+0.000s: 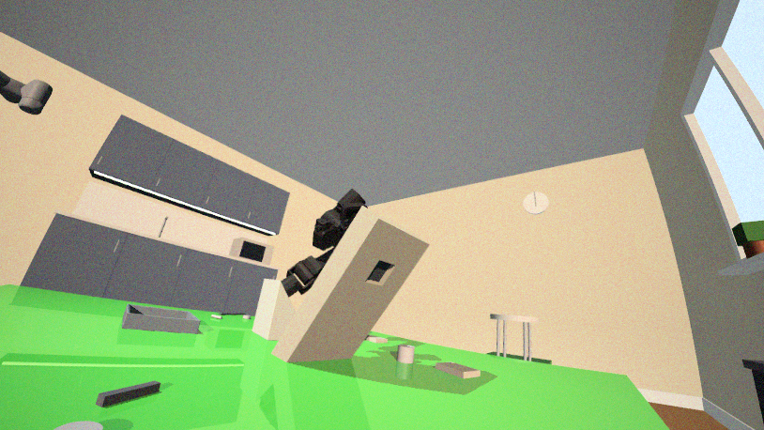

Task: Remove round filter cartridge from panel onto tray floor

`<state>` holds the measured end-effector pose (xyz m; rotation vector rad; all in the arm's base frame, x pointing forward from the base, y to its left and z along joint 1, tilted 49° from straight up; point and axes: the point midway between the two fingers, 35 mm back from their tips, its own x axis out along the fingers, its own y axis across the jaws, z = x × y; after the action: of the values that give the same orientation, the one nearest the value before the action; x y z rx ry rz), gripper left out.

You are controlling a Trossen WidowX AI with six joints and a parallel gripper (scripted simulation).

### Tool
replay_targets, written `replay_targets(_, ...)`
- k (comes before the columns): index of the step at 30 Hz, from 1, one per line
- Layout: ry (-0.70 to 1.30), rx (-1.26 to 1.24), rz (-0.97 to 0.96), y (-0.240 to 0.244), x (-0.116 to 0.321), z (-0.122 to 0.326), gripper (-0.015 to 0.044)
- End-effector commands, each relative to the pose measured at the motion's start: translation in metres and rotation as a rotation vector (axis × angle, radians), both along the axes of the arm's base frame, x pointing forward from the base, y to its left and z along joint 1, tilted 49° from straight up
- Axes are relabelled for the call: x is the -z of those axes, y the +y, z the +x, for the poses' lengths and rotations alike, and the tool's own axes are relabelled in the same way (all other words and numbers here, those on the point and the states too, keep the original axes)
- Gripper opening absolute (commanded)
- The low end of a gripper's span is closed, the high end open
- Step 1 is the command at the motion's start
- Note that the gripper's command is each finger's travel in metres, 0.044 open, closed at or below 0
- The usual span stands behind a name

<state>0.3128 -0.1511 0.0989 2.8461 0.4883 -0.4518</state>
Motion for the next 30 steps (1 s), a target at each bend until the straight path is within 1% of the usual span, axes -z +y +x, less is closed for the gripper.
replay_targets(1,0.005,0.004,0.004,-0.0008,0.0017,0.0005,0.0107)
replay_targets(30,0.005,0.004,0.004,0.0015,0.0042,0.0075,0.0107)
